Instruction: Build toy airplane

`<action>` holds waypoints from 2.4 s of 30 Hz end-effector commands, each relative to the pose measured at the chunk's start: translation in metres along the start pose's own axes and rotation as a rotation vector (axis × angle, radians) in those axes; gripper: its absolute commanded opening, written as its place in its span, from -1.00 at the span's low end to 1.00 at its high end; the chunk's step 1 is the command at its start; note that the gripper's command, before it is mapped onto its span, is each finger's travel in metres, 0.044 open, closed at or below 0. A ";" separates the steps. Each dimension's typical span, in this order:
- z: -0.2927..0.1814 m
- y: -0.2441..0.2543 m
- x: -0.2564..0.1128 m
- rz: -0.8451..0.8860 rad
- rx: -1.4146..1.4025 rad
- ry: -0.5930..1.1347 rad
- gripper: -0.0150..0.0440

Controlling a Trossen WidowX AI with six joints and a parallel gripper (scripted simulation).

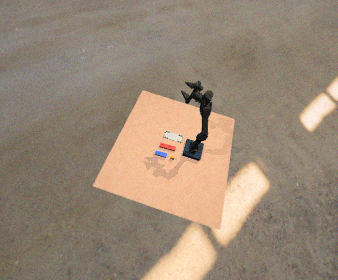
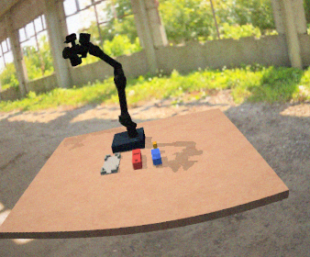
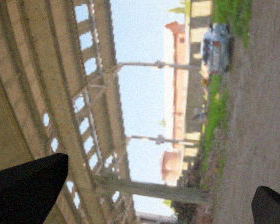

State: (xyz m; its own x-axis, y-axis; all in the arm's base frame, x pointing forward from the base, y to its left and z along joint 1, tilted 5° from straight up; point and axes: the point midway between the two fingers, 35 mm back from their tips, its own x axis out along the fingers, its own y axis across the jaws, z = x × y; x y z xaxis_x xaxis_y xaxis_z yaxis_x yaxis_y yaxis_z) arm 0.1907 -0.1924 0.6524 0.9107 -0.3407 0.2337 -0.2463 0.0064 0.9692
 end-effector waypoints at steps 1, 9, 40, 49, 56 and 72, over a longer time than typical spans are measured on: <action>0.000 0.000 0.000 0.000 0.000 0.000 0.95; -0.006 -0.054 0.030 -0.116 0.032 0.049 1.00; -0.148 -0.454 -0.010 -1.098 -0.853 0.835 1.00; -0.170 -0.531 -0.114 -1.220 -1.400 1.488 1.00; -0.170 -0.532 -0.116 -1.221 -1.411 1.504 1.00; -0.164 -0.589 -0.124 -1.221 -1.412 1.504 1.00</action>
State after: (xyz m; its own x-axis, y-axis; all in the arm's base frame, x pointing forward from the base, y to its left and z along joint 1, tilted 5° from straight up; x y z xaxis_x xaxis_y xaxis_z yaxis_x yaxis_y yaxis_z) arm 0.2760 0.0014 0.0731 0.0864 -0.0456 -0.9952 0.0639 0.9971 -0.0402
